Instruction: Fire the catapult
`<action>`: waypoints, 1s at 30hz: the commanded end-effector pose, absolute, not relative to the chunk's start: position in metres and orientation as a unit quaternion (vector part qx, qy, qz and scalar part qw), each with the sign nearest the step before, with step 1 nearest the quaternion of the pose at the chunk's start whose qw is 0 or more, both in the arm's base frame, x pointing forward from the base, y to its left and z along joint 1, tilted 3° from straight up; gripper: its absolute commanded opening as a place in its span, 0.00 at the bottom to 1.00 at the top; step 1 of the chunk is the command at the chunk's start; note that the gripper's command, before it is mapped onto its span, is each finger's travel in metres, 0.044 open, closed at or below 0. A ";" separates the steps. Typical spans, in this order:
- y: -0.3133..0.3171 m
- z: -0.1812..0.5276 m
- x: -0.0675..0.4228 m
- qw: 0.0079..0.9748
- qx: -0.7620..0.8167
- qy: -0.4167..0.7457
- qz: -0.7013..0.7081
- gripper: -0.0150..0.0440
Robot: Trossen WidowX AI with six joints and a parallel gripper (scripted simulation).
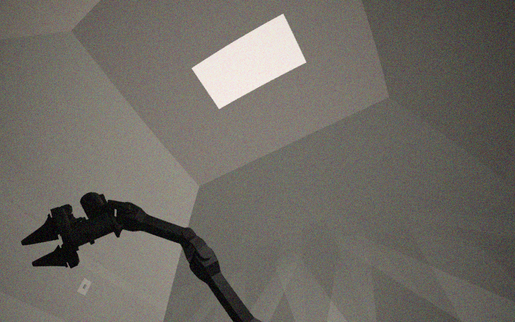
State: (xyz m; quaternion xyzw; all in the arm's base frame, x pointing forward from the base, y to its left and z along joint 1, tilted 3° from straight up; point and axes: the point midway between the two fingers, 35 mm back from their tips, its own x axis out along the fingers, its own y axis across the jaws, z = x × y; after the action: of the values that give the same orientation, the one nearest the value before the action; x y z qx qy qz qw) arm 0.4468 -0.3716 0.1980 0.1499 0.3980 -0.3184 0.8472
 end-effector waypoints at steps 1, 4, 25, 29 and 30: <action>-0.370 0.202 0.444 0.846 0.150 0.398 -0.322 1.00; -0.370 0.202 0.444 0.846 0.150 0.398 -0.322 0.91; -0.370 0.202 0.444 0.846 0.150 0.398 -0.322 0.25; -0.369 0.201 0.445 0.845 0.149 0.401 -0.321 0.25; -0.367 0.199 0.445 0.844 0.148 0.404 -0.319 0.25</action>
State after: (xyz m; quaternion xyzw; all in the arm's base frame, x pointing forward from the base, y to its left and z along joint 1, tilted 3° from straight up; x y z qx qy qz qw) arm 0.4450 -0.3698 0.2022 0.1495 0.3981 -0.3189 0.8470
